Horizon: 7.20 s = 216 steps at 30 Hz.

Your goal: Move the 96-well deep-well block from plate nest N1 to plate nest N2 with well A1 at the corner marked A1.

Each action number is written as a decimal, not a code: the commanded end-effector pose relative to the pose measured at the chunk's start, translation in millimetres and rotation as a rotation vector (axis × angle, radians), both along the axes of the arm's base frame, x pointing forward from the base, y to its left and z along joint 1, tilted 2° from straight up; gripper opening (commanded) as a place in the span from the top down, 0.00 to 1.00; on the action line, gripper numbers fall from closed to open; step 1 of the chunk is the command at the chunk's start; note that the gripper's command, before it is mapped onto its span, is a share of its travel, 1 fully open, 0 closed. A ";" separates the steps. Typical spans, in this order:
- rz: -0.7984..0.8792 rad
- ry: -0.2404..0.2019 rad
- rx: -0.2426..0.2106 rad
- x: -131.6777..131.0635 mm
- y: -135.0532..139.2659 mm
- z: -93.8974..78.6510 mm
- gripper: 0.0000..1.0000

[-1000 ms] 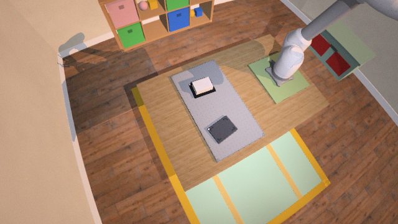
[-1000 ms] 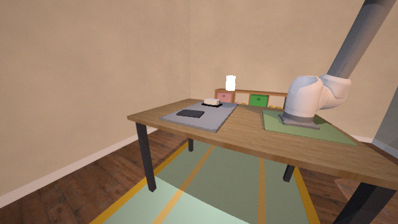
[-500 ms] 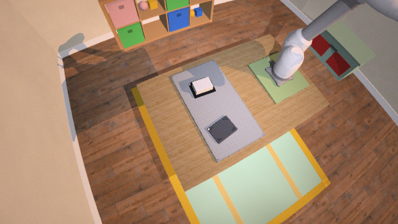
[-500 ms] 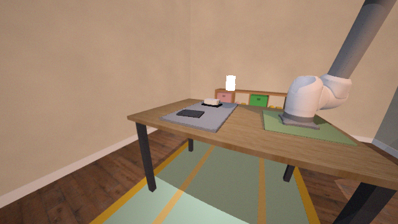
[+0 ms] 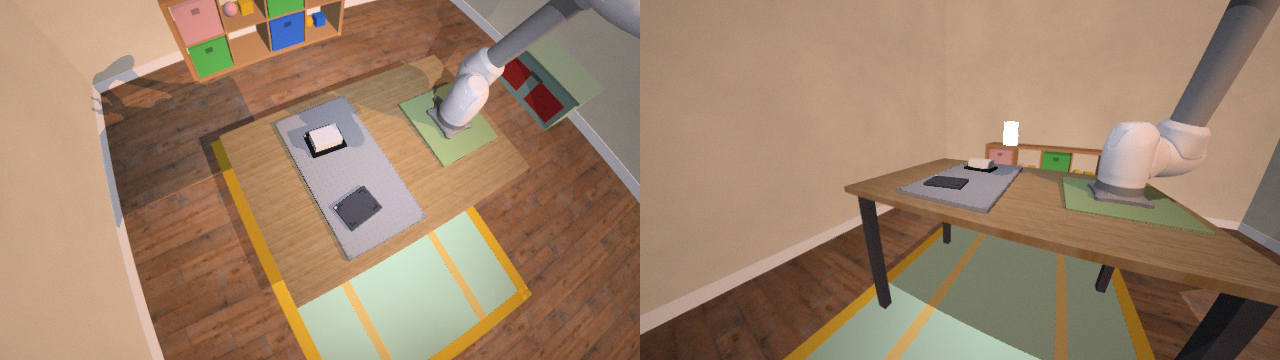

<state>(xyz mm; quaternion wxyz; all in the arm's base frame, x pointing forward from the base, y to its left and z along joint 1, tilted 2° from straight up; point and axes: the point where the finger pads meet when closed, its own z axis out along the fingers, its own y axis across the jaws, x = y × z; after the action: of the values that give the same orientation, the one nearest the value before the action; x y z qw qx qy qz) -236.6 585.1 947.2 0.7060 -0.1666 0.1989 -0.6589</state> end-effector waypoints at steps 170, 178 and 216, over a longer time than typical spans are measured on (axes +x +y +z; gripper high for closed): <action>-1.205 0.821 -1.260 666.4 27.6 -271.0 0.00; -1.245 0.897 -1.348 695.5 8.5 -290.7 0.00; -1.303 1.178 -1.646 797.8 -82.1 -373.0 0.00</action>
<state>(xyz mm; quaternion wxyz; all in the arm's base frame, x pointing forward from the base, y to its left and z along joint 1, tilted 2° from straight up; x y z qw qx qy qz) 559.8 504.4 574.8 -0.2715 -0.7082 0.0578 -0.6491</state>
